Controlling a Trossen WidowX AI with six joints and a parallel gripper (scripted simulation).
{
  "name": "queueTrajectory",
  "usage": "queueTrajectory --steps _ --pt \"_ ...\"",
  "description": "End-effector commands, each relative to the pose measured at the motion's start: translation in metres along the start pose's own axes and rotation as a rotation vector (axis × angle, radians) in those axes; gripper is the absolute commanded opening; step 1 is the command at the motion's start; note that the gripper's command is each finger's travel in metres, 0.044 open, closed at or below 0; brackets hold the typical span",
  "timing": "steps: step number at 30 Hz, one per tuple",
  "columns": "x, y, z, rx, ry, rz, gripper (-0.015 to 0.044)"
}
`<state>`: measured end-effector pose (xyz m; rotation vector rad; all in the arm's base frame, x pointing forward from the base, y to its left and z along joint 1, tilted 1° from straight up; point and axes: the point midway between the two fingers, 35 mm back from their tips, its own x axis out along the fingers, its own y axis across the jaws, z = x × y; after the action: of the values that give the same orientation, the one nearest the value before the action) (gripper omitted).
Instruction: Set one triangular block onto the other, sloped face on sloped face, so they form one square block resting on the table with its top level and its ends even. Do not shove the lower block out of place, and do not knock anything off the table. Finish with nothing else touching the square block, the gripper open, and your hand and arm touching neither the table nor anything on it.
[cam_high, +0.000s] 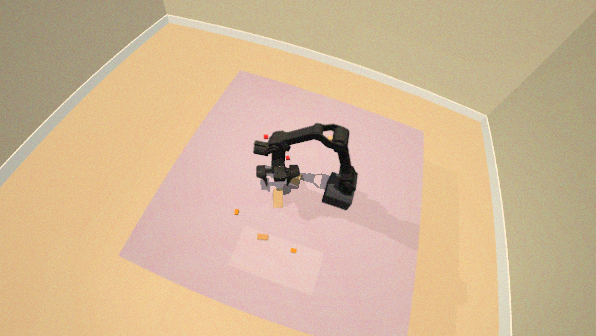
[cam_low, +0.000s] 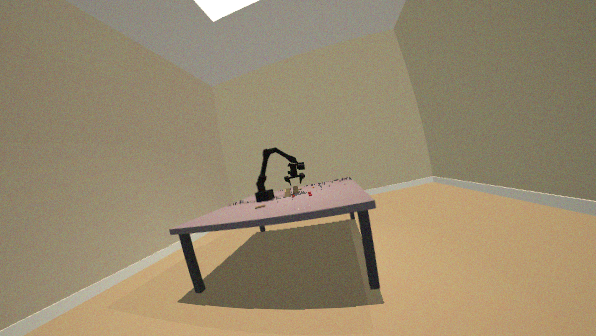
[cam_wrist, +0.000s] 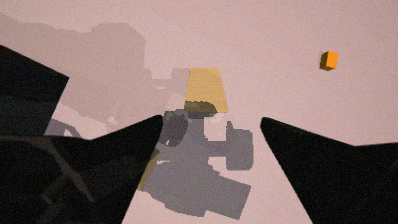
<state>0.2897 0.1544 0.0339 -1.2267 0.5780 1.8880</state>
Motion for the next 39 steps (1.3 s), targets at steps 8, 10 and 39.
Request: queueTrajectory --steps 8,10,39 --pt "0.019 0.001 0.001 0.007 -0.007 0.003 0.0440" --pt "0.022 0.000 0.001 0.007 -0.008 0.003 0.0440" --pt "0.069 0.004 0.003 0.007 -0.010 0.003 0.0440"
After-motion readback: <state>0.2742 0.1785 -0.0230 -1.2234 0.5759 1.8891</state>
